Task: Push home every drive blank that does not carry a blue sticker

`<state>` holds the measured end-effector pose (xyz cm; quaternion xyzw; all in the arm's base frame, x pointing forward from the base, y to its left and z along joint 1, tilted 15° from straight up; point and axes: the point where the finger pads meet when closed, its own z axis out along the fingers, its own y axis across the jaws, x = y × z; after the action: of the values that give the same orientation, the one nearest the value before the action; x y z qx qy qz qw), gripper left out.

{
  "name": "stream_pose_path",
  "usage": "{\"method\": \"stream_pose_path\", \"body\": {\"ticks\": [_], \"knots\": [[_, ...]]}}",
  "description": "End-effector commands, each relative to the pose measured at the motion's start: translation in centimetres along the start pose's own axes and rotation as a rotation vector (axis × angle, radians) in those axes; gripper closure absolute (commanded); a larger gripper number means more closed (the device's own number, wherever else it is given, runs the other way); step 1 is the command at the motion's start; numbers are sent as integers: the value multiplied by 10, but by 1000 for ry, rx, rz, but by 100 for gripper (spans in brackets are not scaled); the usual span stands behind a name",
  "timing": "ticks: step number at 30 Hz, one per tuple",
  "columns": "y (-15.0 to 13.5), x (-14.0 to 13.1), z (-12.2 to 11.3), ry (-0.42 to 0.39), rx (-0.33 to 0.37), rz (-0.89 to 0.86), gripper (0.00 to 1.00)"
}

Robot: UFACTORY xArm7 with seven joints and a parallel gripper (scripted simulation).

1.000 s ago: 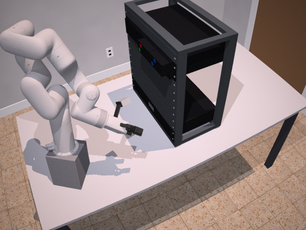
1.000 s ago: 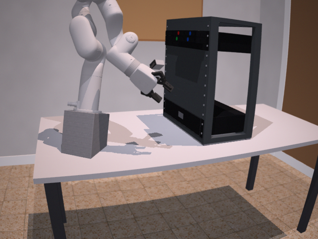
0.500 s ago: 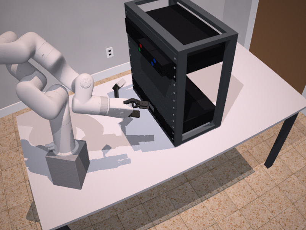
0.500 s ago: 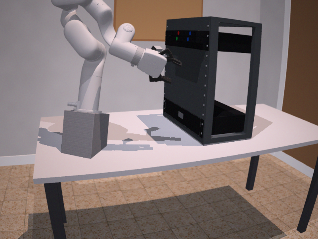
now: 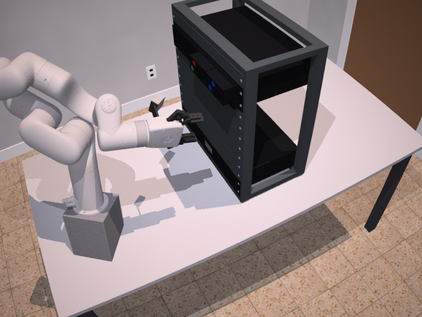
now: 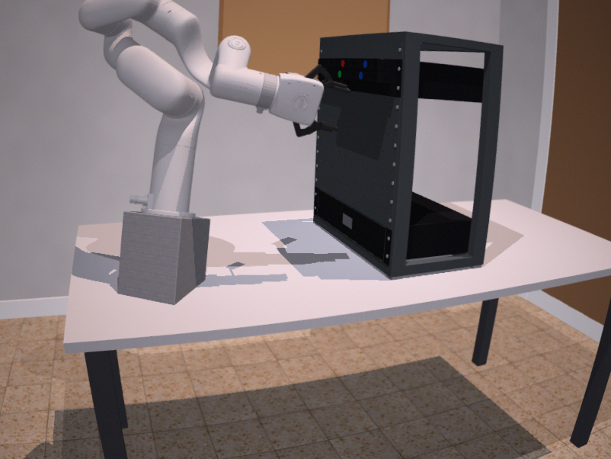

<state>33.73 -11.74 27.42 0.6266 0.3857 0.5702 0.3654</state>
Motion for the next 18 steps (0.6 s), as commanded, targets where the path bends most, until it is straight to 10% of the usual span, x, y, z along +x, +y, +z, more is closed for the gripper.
{"method": "stream_pose_path", "body": {"ticks": [1, 18], "knots": [[34, 25, -11, 80, -93, -113, 0], [42, 32, -13, 100, -121, -144, 0]]}}
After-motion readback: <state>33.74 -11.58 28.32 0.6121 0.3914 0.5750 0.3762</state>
